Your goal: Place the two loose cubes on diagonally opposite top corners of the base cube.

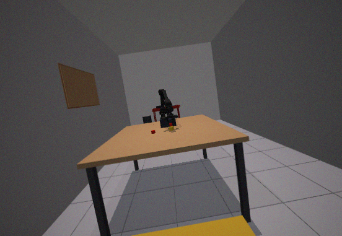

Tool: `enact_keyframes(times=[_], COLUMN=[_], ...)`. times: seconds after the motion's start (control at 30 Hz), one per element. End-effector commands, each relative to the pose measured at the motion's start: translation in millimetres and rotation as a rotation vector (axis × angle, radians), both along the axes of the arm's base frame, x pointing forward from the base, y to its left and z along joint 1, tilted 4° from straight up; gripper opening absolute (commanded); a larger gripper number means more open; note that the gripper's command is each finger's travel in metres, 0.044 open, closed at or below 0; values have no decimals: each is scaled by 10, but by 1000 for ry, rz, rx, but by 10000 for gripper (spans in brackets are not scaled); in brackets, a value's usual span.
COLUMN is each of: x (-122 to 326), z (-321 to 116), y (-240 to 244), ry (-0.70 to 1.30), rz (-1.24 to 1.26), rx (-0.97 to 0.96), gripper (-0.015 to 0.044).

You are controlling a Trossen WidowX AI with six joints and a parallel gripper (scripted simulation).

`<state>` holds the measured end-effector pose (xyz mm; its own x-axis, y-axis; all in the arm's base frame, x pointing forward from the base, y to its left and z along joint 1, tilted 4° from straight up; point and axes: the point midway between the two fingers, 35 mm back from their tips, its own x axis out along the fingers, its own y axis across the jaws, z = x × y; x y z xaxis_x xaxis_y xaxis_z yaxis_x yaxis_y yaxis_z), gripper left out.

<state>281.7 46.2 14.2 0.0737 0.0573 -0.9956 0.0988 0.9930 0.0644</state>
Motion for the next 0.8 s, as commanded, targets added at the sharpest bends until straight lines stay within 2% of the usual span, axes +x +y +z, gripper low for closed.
enact_keyframes(times=[0.0,0.47,0.6,0.77], x=[5,5,5,5], z=[-18,-21,-21,-21], y=[-5,-5,-5,-5], ry=[-2,-2,-2,-2], rz=[2,3,3,3], rx=[-5,-5,-5,-5], gripper=[105,105,205,205])
